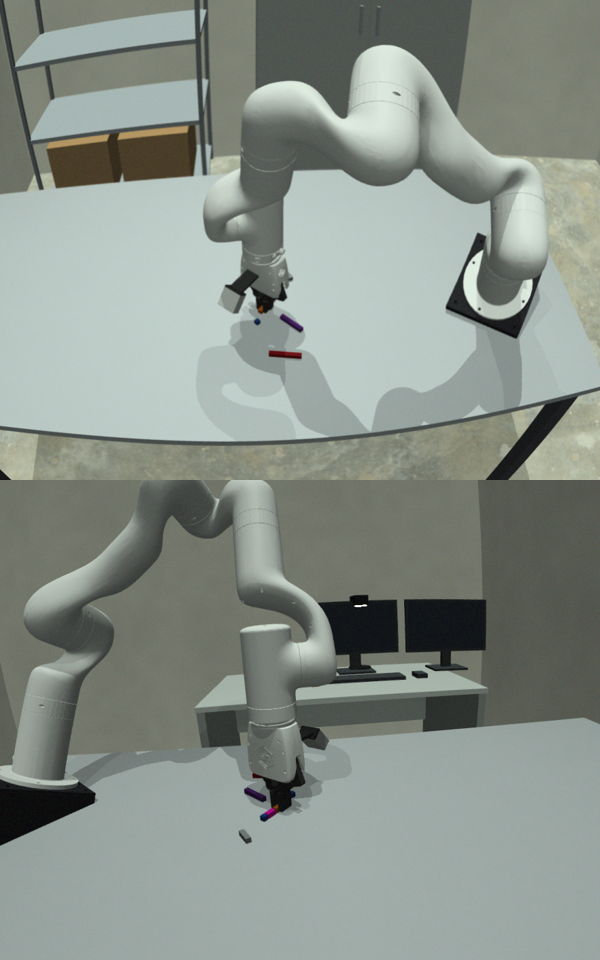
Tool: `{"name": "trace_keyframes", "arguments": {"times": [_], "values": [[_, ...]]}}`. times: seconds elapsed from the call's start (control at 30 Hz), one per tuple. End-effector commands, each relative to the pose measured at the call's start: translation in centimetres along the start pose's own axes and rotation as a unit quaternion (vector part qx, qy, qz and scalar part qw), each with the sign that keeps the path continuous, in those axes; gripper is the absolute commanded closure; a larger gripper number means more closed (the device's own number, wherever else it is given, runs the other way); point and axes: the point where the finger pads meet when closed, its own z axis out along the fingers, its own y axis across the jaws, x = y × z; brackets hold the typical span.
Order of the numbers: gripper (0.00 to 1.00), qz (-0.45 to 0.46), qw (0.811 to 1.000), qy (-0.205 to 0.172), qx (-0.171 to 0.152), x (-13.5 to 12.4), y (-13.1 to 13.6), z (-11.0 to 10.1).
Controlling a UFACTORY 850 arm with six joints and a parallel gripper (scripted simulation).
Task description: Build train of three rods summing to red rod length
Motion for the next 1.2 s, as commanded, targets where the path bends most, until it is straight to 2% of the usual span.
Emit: {"name": "trace_keyframes", "arguments": {"times": [0.0,0.03,0.1,0.13,0.2,0.23,0.3,0.33,0.47,0.5,1.03,1.17], "values": [[0.96,0.000,1.000,0.000,-0.001,0.0,0.1,-0.1],[0.92,0.000,1.000,0.000,-0.001,0.0,0.1,-0.1],[0.92,0.000,1.000,0.000,-0.001,0.0,0.1,-0.1],[0.88,0.000,1.000,0.000,-0.001,0.0,0.1,-0.1],[0.88,0.000,1.000,0.000,-0.001,0.0,0.1,-0.1],[0.84,0.000,1.000,0.000,-0.001,0.0,0.1,-0.1],[0.84,0.000,1.000,0.000,-0.001,0.0,0.1,-0.1],[0.80,0.000,1.000,0.000,-0.001,0.0,0.1,-0.1],[0.80,0.000,1.000,0.000,-0.001,0.0,0.1,-0.1],[0.76,0.000,1.000,0.000,-0.001,0.0,0.1,-0.1],[0.76,0.000,1.000,0.000,-0.001,0.0,0.1,-0.5],[0.76,0.000,1.000,0.000,-0.001,0.0,0.1,-1.8]]}}
